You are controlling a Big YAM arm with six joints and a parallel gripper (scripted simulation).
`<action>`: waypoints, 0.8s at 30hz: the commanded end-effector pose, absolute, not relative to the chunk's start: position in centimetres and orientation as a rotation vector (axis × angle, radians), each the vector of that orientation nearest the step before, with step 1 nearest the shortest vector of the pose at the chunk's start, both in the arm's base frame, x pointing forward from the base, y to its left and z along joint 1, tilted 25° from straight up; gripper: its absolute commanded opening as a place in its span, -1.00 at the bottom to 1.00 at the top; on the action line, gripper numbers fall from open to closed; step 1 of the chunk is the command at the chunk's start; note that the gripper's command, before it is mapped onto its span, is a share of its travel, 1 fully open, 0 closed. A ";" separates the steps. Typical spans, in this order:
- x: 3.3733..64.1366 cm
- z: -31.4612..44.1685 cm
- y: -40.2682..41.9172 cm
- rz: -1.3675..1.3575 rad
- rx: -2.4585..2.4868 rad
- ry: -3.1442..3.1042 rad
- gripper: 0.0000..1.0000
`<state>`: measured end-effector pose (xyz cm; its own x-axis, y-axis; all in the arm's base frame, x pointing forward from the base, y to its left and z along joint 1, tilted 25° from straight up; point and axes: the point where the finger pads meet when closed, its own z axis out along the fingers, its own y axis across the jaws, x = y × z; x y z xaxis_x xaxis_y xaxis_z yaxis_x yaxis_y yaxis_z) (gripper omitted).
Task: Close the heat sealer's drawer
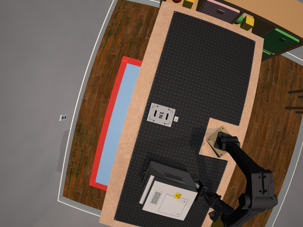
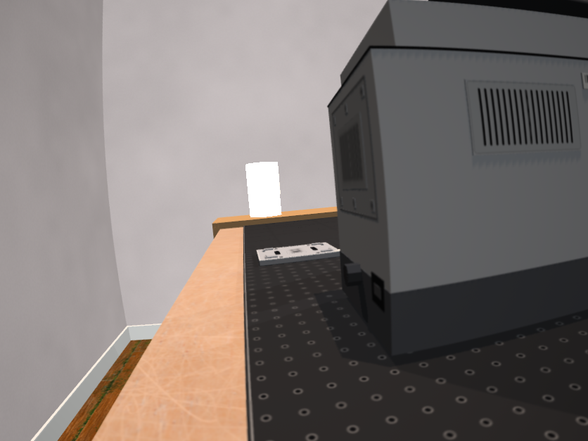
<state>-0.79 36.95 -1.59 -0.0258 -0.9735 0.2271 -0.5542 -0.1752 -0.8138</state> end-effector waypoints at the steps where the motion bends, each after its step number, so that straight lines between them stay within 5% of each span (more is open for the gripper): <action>1: -0.2 -2.2 36.8 -1.126 -1.769 1.593 -0.40; 15: -0.8 -1.5 37.9 -1.080 -1.759 1.602 -0.40; 24: -0.8 -1.5 37.9 -1.080 -1.759 1.602 -0.57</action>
<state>-0.39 36.88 -1.82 -0.0268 -0.9733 0.2279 -0.5547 -0.1752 -0.8134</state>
